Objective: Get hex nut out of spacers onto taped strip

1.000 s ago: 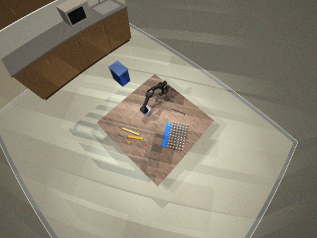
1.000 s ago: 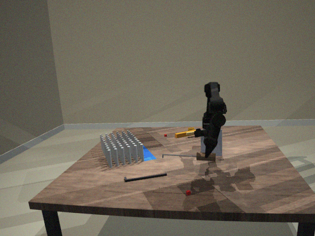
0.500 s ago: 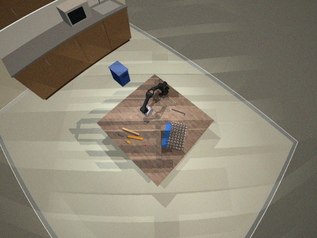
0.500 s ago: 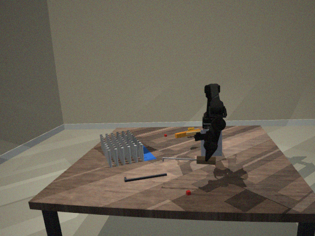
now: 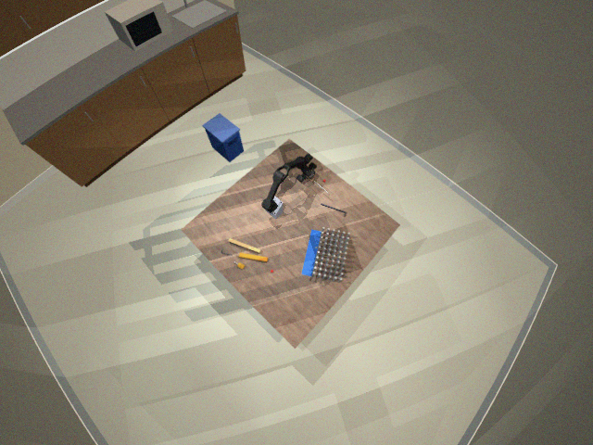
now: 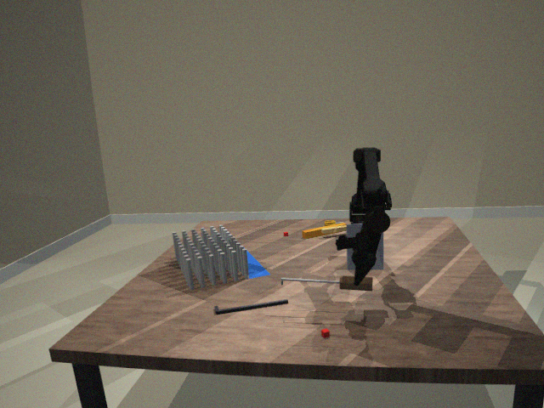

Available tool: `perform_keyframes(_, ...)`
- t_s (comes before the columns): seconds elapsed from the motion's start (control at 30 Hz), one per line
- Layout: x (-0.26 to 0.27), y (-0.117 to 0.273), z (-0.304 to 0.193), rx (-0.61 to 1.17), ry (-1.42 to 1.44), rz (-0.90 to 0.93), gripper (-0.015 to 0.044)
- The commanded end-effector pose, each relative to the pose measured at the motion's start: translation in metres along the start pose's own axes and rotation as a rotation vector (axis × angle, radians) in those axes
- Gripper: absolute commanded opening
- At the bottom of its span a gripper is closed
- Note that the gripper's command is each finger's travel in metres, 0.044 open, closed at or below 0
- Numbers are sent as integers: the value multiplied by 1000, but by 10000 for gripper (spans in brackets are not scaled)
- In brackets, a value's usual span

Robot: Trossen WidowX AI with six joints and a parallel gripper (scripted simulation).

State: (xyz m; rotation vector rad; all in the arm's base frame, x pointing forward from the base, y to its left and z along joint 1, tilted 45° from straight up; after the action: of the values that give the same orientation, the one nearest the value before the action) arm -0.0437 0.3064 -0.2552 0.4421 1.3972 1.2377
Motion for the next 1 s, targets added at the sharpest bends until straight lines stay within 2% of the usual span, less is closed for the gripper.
perform_keyframes(0.0, -2, -6, -2, 3, -4, -2, 0)
perform_keyframes(0.97, -12, -38, -13, 3, -3, -2, 0)
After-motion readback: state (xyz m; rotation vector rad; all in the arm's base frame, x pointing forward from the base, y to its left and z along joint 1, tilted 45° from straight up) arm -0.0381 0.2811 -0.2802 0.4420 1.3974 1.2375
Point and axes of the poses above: the point midway between the two fingers, 35 mm back from their tips, its own y axis back along the fingers, its own x axis across the jaws, z = x × y, the point moved 1 cm from there along y, back along the fingers, and after that the axes turned 9 degrees about y, right-handed, at the moved point
